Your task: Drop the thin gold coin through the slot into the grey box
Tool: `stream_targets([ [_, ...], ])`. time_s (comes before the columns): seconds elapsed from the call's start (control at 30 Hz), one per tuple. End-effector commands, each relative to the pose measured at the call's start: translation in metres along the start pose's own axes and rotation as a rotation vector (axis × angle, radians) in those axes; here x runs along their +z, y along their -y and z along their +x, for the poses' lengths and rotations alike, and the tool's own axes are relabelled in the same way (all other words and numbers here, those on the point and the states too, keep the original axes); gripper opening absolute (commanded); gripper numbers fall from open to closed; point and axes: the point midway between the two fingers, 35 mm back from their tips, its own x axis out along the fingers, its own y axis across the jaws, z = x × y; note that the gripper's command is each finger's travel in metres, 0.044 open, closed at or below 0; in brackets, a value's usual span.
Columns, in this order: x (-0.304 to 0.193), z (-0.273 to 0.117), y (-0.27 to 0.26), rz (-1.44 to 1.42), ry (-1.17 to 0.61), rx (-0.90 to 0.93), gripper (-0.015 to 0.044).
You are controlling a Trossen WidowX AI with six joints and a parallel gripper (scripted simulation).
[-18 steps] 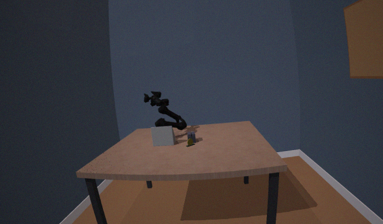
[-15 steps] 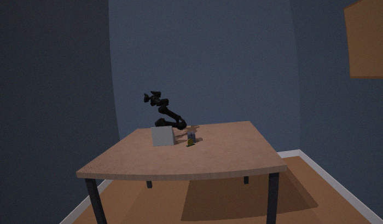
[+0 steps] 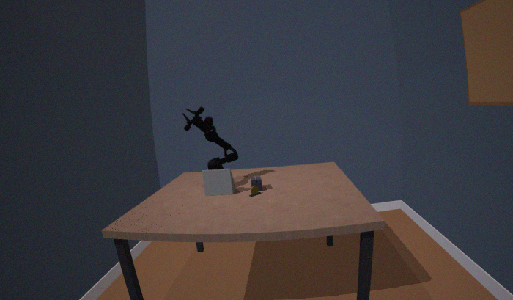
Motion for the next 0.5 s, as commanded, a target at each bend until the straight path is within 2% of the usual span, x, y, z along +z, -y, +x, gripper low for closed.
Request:
stream_targets([
  [0.0,-0.072,0.017,-0.01,-0.253,-0.292,0.033,0.0161],
  [0.2,-0.175,0.004,-0.029,-0.581,-0.671,0.209,0.0161],
  [0.37,-0.254,-0.033,-0.044,-0.835,-0.954,0.444,0.0161],
  [0.47,-0.279,-0.052,-0.049,-0.9,-1.044,0.518,0.0161],
])
